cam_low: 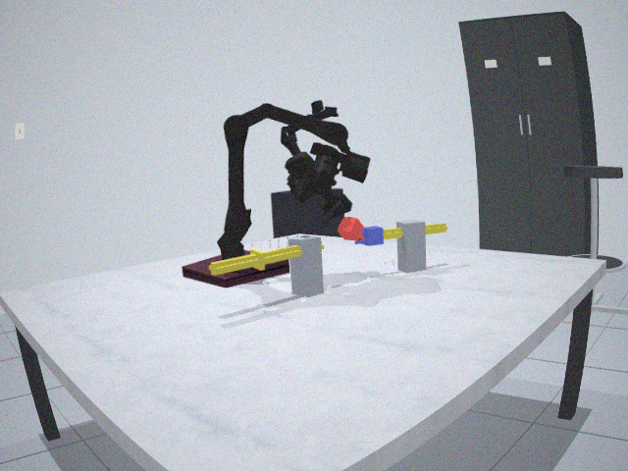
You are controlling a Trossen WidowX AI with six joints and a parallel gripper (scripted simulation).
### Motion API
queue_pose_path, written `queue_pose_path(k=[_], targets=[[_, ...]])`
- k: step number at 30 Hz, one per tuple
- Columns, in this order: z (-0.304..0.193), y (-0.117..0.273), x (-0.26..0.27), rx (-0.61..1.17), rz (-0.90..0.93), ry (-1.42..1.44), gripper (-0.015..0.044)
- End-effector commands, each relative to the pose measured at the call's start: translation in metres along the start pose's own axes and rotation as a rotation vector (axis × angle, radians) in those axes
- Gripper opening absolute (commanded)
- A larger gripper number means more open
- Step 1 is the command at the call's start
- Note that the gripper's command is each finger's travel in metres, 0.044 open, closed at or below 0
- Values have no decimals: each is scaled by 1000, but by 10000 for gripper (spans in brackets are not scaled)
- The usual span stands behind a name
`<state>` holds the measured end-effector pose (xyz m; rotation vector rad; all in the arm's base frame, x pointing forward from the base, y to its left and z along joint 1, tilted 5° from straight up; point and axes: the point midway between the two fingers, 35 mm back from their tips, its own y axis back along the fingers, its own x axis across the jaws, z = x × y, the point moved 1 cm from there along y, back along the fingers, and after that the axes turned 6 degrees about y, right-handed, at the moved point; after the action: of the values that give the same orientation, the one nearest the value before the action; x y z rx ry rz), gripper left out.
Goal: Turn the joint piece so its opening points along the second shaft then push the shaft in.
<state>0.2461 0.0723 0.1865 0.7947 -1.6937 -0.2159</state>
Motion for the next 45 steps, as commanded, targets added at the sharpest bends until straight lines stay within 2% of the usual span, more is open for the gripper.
queue_pose_path(k=[1,23,45], targets=[[-2,-1,0,-56,-49,-142,440],[-12,2,-2,-371,-219,-807,440],[-34,13,2,-739,-300,-1416,440]])
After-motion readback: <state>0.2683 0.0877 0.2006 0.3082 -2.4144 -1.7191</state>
